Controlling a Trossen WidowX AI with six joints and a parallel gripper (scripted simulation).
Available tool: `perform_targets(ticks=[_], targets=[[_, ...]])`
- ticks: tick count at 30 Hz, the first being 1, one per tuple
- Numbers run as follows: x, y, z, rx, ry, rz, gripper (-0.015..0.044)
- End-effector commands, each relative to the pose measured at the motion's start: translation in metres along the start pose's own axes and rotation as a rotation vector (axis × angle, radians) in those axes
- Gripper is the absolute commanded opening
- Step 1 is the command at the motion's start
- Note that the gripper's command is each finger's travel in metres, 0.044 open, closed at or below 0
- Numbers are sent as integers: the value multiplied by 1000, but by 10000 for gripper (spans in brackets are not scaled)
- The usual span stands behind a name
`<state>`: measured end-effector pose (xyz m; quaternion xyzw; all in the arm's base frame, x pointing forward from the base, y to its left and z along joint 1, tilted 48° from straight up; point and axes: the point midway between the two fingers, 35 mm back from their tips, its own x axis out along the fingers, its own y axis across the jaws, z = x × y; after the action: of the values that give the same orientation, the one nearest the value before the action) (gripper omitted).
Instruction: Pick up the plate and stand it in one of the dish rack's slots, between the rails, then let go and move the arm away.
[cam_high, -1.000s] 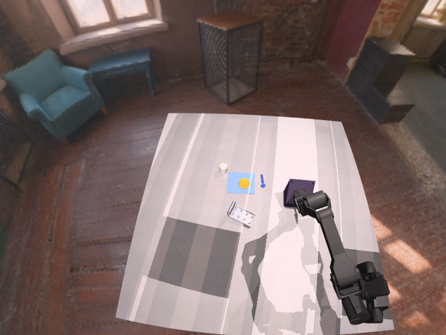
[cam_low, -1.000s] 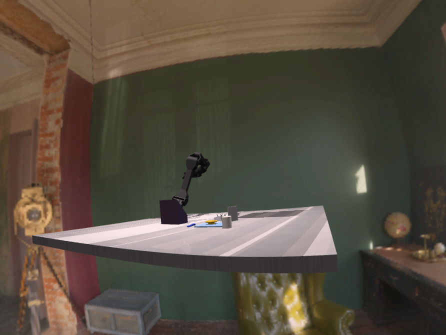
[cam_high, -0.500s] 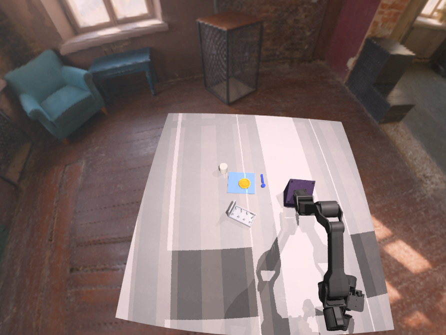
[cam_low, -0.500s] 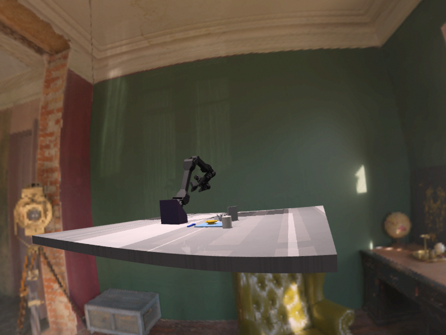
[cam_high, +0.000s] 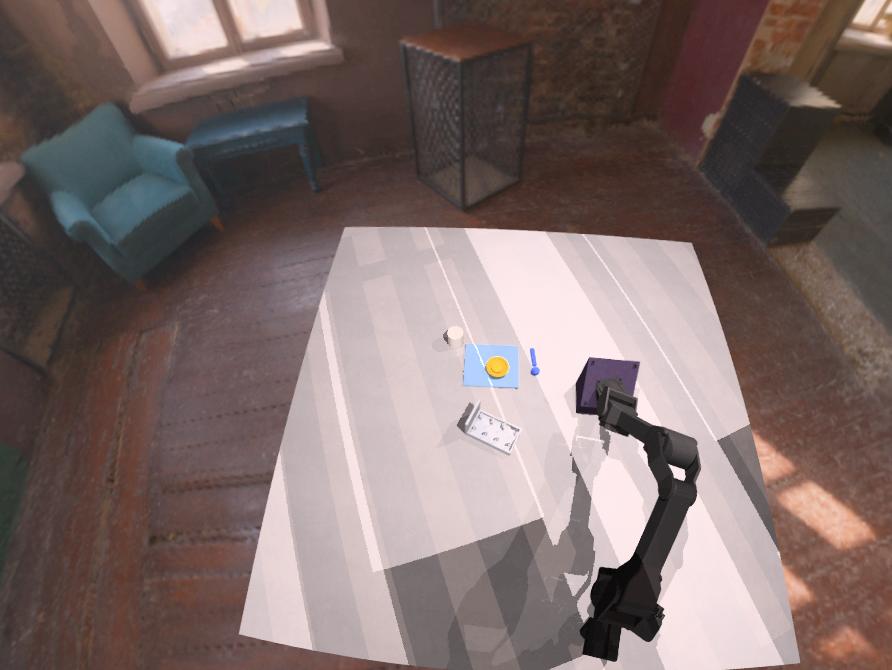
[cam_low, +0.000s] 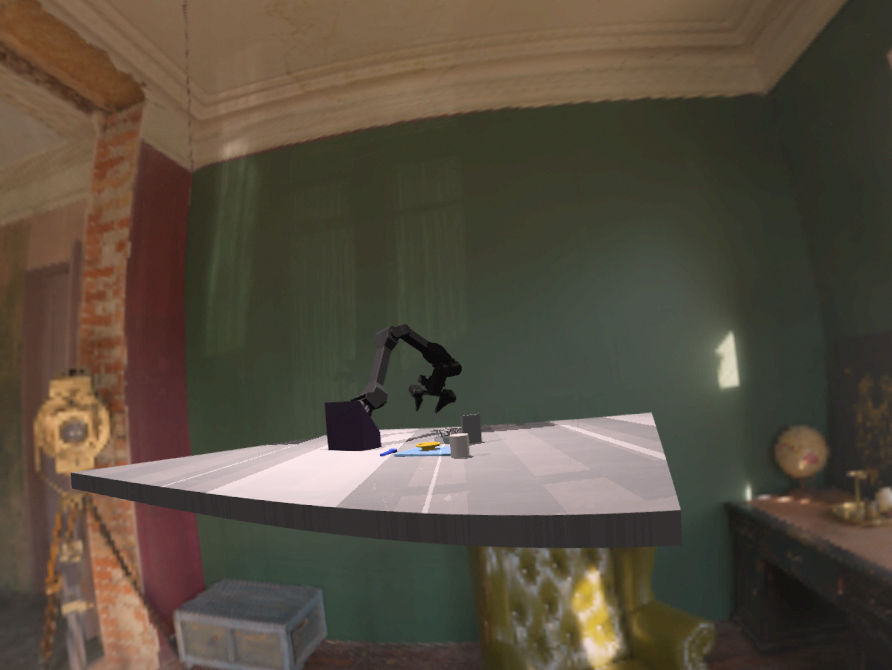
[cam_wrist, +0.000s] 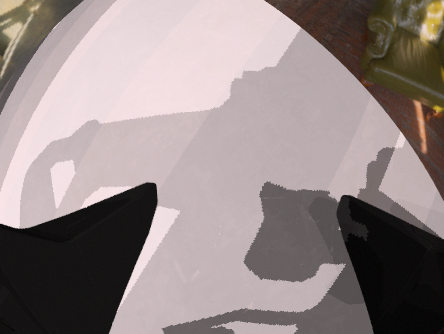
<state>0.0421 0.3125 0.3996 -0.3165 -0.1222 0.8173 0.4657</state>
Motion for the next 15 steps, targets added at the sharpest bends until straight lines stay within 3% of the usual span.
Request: perform_targets(ticks=[1, 15], targets=[[-4, -23, -46, 126, 100, -42, 400], [-55, -61, -188, 525, 341, -190, 400]])
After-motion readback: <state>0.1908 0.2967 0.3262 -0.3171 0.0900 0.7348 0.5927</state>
